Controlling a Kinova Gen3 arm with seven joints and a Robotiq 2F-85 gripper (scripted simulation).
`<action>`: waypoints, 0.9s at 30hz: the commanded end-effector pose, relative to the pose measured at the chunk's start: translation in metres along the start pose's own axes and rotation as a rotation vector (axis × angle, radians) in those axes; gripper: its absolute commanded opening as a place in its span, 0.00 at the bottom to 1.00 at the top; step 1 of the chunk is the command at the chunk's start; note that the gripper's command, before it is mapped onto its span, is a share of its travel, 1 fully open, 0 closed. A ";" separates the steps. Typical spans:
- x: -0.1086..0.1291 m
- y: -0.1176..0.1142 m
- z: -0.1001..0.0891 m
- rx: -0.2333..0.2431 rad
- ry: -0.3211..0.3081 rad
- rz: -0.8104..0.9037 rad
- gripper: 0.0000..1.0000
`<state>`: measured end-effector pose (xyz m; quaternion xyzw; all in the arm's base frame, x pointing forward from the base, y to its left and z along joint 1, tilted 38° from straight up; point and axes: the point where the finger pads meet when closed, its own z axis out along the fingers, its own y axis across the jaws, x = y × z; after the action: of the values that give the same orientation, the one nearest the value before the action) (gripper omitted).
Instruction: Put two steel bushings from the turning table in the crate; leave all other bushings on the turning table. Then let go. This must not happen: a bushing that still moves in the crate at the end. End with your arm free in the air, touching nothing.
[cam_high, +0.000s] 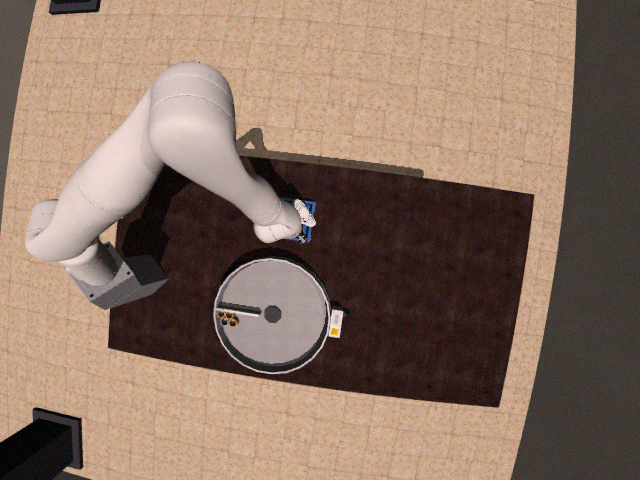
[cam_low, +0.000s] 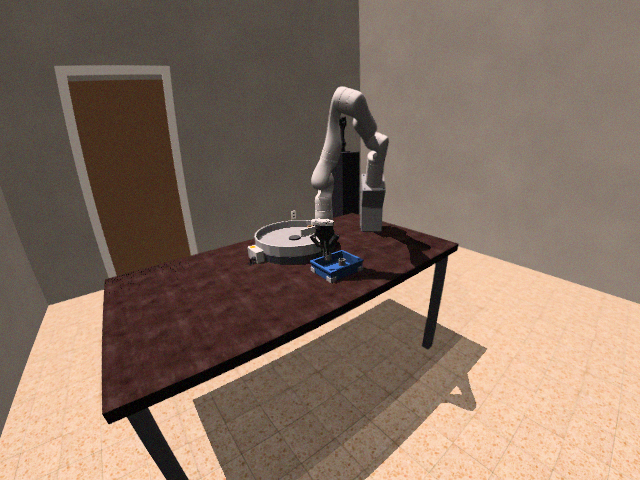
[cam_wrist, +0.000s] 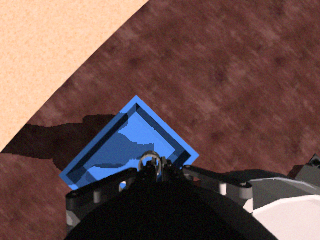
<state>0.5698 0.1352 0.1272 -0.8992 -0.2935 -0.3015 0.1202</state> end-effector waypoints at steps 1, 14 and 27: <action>0.002 0.002 0.001 -0.006 0.002 -0.005 0.00; 0.002 0.002 0.001 -0.006 0.002 -0.005 0.00; 0.002 0.002 0.001 -0.006 0.002 -0.005 0.00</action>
<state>0.5697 0.1352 0.1269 -0.8992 -0.2935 -0.3014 0.1202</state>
